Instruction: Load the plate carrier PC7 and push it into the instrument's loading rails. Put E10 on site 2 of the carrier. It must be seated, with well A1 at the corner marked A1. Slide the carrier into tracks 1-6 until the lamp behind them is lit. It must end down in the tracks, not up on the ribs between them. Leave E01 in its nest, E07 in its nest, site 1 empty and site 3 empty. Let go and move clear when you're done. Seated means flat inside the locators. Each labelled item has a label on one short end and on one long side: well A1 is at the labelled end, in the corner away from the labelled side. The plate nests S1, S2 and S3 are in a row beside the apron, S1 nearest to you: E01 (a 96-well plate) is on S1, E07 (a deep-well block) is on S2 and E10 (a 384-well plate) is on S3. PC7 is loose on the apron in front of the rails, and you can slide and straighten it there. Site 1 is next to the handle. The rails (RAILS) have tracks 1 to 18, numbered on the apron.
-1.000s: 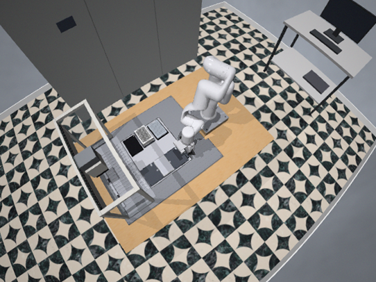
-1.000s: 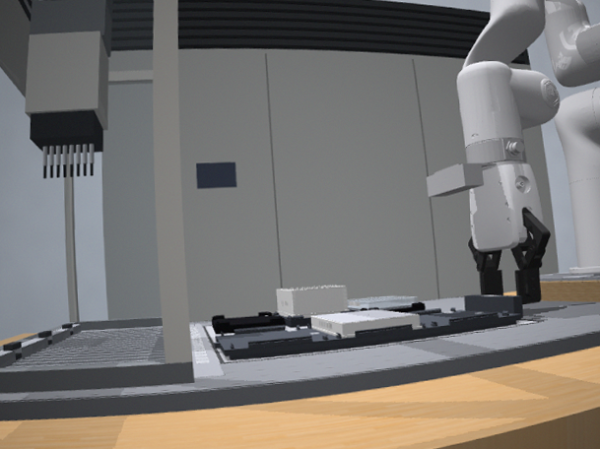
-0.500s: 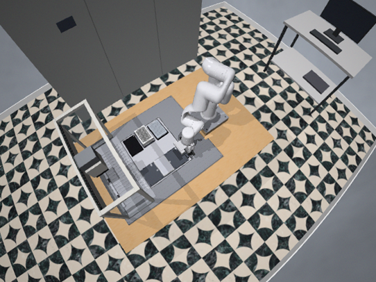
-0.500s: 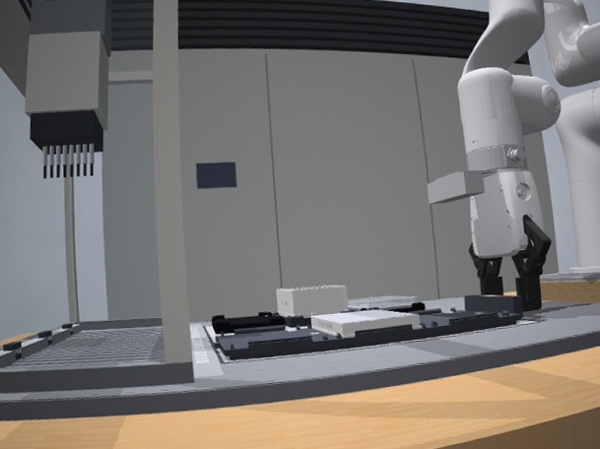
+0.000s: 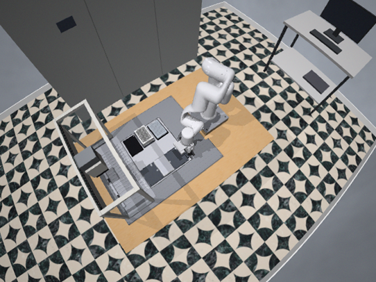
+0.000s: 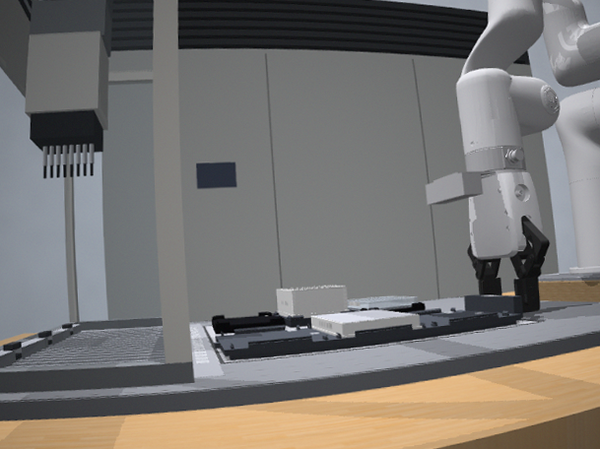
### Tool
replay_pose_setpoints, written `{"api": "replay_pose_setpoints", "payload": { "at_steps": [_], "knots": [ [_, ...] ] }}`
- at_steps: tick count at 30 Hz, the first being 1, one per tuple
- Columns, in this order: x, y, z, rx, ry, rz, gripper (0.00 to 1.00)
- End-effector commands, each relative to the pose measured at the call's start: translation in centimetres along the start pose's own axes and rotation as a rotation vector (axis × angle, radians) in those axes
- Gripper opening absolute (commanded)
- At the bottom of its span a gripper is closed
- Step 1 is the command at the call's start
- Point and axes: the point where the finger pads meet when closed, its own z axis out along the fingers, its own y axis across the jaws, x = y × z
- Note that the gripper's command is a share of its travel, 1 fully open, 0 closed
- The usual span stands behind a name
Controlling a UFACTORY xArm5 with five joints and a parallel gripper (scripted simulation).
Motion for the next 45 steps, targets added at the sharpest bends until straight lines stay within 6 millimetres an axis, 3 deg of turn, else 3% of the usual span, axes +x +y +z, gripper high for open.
{"api": "replay_pose_setpoints", "payload": {
  "at_steps": [1, 45],
  "knots": [
    [0.5, 0.0, -0.1, 0.001, 0.003, 0.0, 0.81],
    [4.4, 0.0, -0.1, 0.001, 0.003, 0.0, 0.81]
  ]
}}
